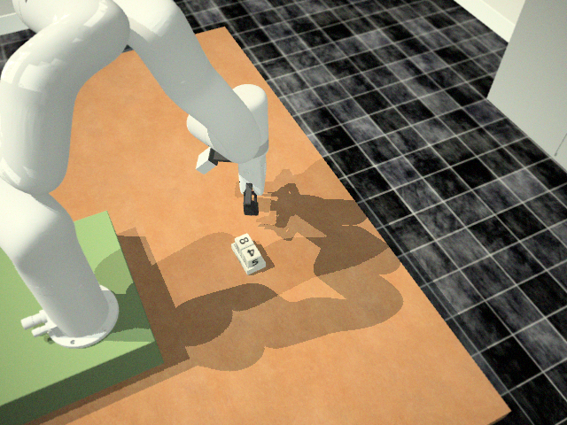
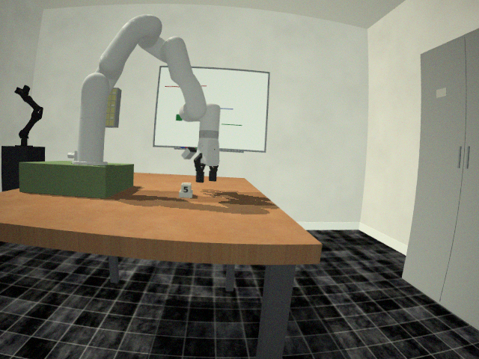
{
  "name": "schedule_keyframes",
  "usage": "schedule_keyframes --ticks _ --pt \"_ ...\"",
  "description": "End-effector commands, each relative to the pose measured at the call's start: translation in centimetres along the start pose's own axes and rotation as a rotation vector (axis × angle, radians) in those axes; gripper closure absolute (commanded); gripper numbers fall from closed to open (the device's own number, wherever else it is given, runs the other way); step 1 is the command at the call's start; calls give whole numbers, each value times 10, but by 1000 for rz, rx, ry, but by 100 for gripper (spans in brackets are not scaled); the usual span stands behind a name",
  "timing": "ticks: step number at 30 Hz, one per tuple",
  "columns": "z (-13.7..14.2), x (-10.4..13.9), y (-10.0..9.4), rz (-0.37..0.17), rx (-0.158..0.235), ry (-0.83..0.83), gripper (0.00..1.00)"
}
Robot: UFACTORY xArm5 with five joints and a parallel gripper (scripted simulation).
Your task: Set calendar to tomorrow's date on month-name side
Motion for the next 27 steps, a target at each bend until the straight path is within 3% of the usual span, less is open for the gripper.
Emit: schedule_keyframes --ticks 1,18,27 --pt "1 1 -1 -2 3 0 0" --pt "1 1 -1 -2 3 0 0" --pt "1 1 -17 -2 3 0 0"
Point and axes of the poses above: the point where the finger pads meet when closed, its own y axis out along the fingers, its own z axis across the jaws, x = y × z, the point moved 7 cm from there along -y, back along the fingers, and after that the axes turned 3 degrees about -y, right-handed, at the moved point
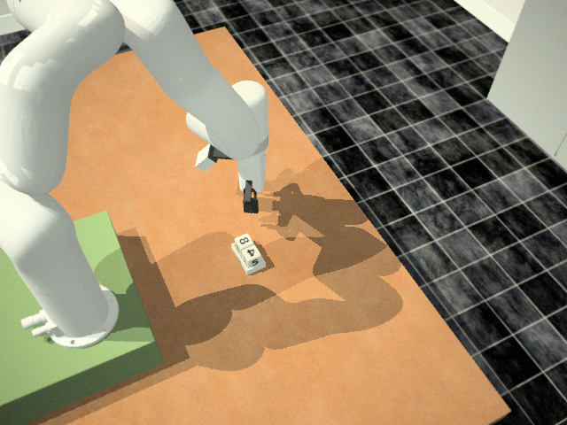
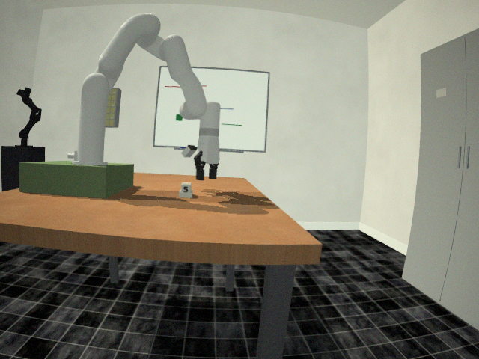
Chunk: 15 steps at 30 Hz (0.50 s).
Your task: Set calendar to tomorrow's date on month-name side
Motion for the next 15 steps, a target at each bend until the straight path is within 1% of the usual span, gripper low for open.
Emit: schedule_keyframes --ticks 1,8,10,14,15 --pt "1 1 -10 -2 3 0 0" --pt "0 1 -11 -2 3 9 0" --pt "-1 2 -11 -2 3 53 0" --pt "-5 6 -11 -2 2 217 0" --pt "-5 6 -11 -2 2 218 0"
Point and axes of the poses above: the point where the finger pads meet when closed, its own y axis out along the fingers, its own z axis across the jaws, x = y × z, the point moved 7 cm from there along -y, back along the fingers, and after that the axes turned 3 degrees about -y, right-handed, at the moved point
